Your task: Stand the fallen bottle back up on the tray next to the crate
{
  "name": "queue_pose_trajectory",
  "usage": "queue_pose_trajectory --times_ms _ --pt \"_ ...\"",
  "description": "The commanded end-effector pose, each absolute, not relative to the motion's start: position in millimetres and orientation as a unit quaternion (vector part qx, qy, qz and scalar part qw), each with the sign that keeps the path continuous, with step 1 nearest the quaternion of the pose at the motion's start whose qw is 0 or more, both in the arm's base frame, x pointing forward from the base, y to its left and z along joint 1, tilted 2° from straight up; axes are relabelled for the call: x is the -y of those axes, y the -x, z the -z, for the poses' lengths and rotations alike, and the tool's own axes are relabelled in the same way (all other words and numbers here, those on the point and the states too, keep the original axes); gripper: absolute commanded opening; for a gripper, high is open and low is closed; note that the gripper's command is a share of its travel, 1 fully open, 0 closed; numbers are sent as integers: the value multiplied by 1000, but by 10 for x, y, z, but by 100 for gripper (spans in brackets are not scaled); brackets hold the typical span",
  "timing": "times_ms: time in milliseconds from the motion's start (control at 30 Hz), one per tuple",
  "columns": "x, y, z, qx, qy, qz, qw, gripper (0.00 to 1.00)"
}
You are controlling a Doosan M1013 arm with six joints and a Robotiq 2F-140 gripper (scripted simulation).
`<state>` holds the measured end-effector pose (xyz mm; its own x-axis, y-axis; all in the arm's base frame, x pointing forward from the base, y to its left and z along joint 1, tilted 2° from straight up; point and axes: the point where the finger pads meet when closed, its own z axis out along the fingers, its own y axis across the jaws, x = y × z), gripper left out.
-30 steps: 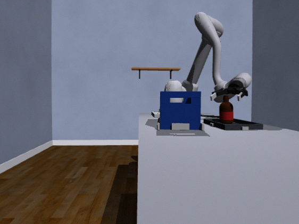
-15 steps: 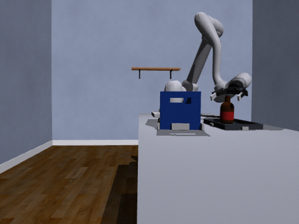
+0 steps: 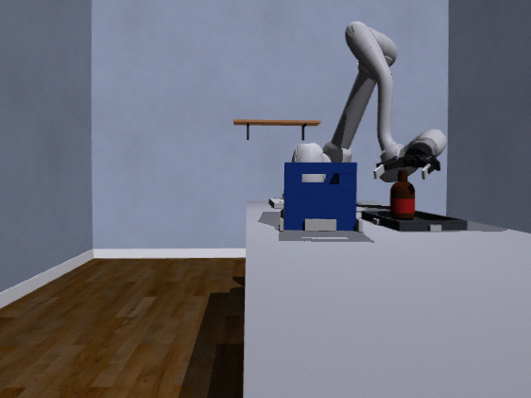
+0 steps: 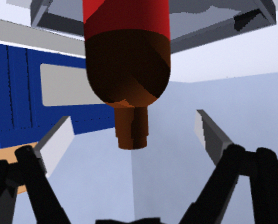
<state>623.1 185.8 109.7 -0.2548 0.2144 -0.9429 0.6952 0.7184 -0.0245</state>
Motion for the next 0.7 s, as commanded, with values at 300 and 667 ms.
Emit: queue_pose_trajectory --times_ms 300,667 --pt "-1858 -6232 -1115 -759 -300 226 532 100" --pt "-1860 -6232 -1197 -759 -300 226 532 100"
